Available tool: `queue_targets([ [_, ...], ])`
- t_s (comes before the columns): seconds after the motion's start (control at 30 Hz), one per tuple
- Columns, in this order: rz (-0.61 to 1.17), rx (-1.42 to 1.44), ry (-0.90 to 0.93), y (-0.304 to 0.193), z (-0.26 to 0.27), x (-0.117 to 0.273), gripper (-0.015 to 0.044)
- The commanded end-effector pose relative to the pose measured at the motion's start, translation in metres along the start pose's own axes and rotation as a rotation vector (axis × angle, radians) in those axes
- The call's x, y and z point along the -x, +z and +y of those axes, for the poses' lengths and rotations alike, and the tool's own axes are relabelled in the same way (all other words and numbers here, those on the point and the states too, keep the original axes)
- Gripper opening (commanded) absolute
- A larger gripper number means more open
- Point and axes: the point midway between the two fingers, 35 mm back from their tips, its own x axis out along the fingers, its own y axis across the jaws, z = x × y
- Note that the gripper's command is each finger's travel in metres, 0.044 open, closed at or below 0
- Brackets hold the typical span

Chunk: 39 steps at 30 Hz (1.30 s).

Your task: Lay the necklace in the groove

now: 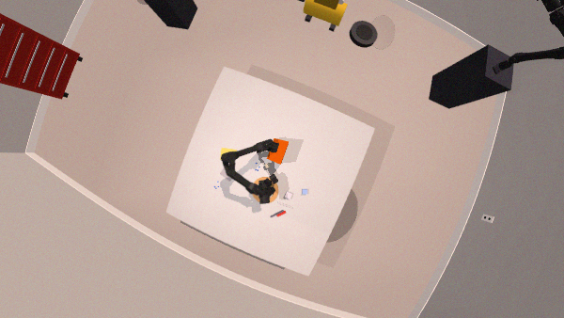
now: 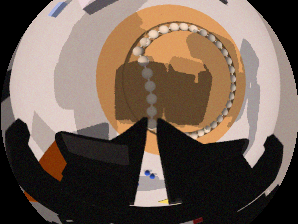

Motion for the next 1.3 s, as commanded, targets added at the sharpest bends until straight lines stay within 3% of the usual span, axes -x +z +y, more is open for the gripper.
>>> queue_targets([
  [0.0, 0.004, 0.004, 0.007, -0.0027, 0.0074, -0.0007, 0.0],
  [0.53, 0.005, 0.004, 0.007, -0.0028, 0.0074, -0.0088, 0.0],
  [1.07, 0.004, 0.003, 0.007, -0.0026, 0.0073, -0.0012, 0.042],
  [1.27, 0.004, 0.003, 0.007, -0.002, 0.0067, -0.0007, 0.044],
])
